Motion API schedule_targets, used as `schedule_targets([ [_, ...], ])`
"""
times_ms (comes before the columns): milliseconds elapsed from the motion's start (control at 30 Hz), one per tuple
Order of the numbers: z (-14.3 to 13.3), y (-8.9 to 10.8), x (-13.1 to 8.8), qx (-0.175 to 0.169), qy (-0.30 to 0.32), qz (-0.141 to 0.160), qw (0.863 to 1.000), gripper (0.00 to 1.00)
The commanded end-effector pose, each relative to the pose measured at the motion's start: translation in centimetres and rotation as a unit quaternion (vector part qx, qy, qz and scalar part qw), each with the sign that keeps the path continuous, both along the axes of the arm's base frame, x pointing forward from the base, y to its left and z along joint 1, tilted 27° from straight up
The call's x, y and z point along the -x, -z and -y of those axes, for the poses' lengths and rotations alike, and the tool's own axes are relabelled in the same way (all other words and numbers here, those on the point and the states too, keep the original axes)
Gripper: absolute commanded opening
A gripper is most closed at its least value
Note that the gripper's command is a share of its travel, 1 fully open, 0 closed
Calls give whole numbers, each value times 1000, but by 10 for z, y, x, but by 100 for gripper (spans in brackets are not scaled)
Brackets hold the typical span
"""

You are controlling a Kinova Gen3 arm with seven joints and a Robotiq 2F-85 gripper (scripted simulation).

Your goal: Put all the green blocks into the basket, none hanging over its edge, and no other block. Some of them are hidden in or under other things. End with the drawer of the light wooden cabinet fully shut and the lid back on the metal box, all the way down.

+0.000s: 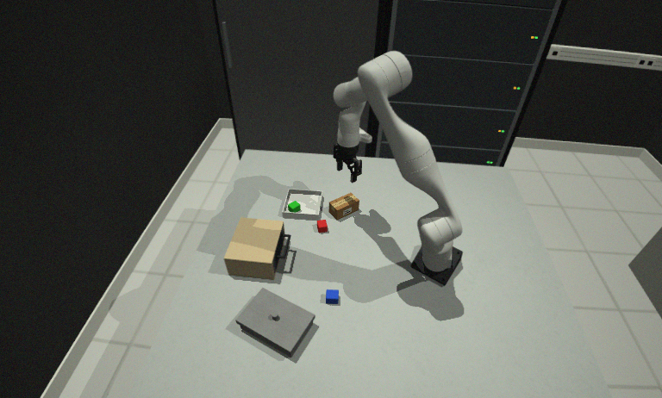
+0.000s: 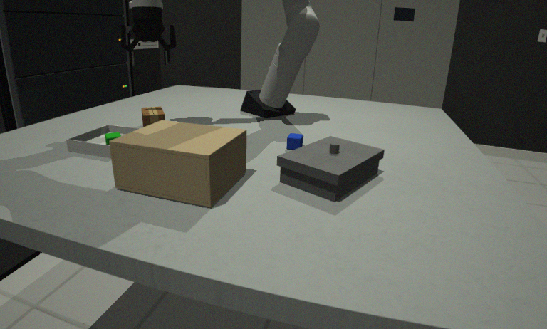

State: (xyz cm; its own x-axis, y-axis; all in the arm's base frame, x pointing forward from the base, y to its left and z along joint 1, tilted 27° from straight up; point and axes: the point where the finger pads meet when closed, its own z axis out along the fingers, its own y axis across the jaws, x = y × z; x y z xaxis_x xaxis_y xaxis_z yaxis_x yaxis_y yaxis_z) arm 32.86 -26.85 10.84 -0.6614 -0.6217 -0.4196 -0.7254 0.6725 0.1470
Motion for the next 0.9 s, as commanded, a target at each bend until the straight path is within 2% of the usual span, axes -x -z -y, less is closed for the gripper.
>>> schedule_targets([
  [0, 2, 2, 0, 2, 0, 2, 1000, 93],
  [867, 0, 3, 0, 1, 0, 2, 1000, 93],
])
